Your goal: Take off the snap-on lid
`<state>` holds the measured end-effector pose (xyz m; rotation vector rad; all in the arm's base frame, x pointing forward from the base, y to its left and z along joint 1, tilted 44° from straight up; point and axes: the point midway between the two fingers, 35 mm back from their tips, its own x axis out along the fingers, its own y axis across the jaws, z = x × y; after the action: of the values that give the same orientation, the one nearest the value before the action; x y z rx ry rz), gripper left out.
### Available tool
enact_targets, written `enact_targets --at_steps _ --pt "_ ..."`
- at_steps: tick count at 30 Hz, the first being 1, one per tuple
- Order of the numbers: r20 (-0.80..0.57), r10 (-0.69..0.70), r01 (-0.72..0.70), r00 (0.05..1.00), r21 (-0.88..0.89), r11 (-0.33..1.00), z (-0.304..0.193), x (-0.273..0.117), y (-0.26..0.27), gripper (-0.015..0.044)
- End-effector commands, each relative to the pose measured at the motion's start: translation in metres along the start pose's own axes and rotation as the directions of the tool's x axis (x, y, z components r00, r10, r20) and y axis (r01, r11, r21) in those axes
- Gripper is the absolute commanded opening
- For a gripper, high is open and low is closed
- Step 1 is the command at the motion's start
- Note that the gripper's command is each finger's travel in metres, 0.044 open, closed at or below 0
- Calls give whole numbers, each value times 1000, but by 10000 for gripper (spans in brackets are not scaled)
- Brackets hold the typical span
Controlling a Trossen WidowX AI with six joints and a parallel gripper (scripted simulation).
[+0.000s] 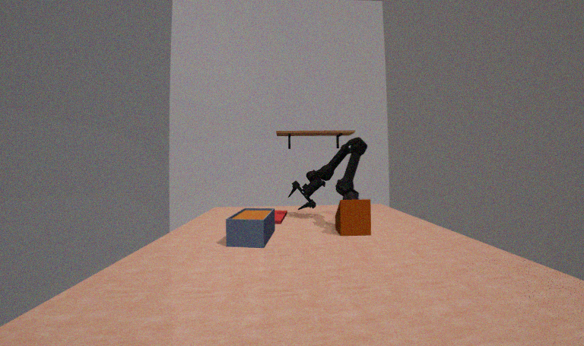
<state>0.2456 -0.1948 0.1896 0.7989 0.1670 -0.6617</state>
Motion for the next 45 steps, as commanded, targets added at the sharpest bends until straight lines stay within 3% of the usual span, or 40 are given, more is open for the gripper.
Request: enact_targets --at_steps 1,28,45 --pt "5 -1 1 1000 3 1000 1 -7 4 440" --pt "4 -1 1 1000 4 1000 1 -53 30 440" --pt "4 -1 1 1000 4 1000 0 -50 29 440"
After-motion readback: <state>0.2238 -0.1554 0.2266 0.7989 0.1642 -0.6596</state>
